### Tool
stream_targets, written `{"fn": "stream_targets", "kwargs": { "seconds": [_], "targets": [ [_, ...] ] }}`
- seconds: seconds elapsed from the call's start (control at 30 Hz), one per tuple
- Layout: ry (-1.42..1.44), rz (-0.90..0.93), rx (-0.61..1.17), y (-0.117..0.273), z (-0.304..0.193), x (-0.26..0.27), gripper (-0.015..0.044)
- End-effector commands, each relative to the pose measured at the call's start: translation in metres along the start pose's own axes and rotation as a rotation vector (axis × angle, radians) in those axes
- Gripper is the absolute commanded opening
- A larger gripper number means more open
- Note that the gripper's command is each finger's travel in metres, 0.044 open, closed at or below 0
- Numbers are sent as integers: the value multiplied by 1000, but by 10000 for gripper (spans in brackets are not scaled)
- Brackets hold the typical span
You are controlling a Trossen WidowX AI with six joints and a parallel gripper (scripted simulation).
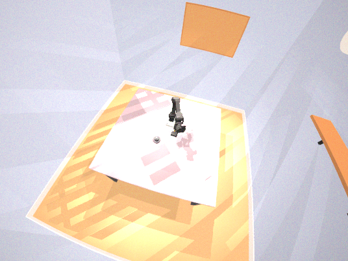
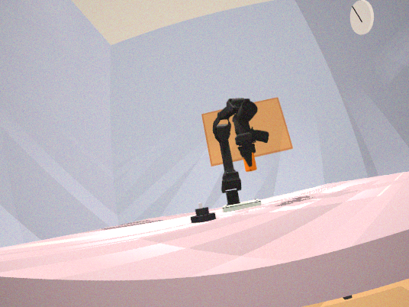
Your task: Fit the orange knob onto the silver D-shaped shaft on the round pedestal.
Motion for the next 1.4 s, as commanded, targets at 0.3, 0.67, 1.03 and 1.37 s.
{"fn": "stream_targets", "kwargs": {
  "seconds": [0.3, 0.67, 1.03, 1.37],
  "targets": [
    [2, 62, -22, -36, 2, -10, 0],
    [0, 64, -22, -86, 4, -13, 0],
    [-2, 68, -22, -138, 4, -11, 0],
    [-2, 68, -22, -141, 1, -9, 0]
  ]
}}
Point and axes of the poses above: the point midway between the two fingers, 35 mm back from their tips, its own y axis back along the fingers, its own x axis across the jaws, z = x × y, the point moved 3 cm from there along y, back along the fingers, and after that the axes turned 10 degrees about y, right-handed, at the moved point
